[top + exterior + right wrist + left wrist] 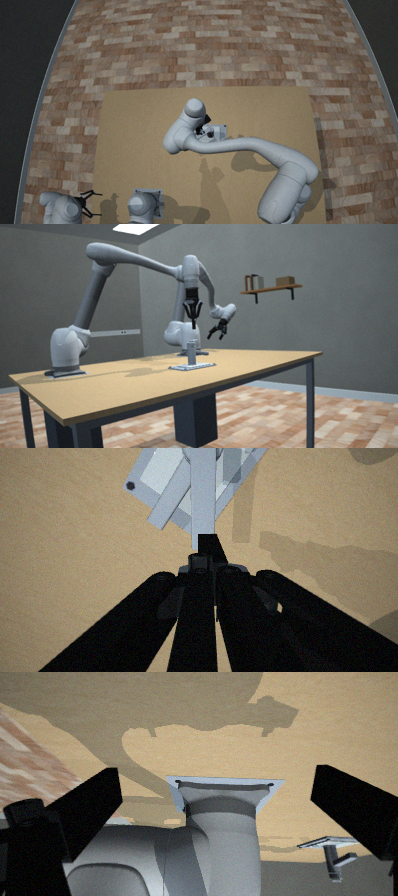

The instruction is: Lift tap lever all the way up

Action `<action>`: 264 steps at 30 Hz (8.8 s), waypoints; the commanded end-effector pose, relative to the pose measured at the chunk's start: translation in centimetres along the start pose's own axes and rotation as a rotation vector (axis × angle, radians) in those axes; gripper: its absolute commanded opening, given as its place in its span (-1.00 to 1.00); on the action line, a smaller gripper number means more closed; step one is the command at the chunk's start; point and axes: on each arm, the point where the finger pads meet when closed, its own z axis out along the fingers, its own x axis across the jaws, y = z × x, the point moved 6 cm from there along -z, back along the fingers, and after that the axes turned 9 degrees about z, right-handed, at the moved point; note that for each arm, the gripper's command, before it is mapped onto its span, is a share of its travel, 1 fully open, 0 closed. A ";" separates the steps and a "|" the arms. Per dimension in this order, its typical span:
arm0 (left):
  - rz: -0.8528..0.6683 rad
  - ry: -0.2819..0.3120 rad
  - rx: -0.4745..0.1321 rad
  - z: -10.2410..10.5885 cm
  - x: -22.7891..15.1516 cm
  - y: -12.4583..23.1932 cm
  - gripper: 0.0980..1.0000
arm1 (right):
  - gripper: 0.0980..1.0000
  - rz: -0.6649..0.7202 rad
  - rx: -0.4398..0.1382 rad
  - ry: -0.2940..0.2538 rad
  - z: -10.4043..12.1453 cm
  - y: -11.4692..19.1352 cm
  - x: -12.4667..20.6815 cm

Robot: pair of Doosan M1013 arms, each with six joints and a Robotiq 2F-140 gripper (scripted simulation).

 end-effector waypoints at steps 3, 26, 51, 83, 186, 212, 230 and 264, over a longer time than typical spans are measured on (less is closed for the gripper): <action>0.001 0.011 -0.008 0.2 0.1 0.4 1.00 | -1.00 0.001 0.007 -0.004 -0.1 0.1 0.0; 0.001 0.011 -0.008 0.2 0.1 0.4 1.00 | -1.00 0.001 0.007 -0.004 -0.1 0.1 0.0; 0.001 0.011 -0.008 0.2 0.1 0.4 1.00 | -0.24 0.001 0.007 -0.004 -0.1 0.1 0.0; 0.001 0.011 -0.008 0.2 0.1 0.4 1.00 | -0.24 0.001 0.008 -0.003 1.6 0.1 0.0; 0.001 0.011 -0.008 0.2 0.1 0.4 1.00 | -0.24 0.001 0.008 -0.003 6.7 0.1 -0.1; 0.001 0.011 -0.008 0.2 0.1 0.4 1.00 | -0.24 0.001 0.008 -0.003 9.8 0.1 -0.1; 0.001 0.011 -0.008 0.2 0.1 0.4 1.00 | -0.24 0.001 0.007 -0.004 10.4 0.1 -0.1; 0.001 0.011 -0.008 0.2 0.1 0.4 1.00 | -0.24 0.001 0.007 -0.004 10.4 0.1 -0.1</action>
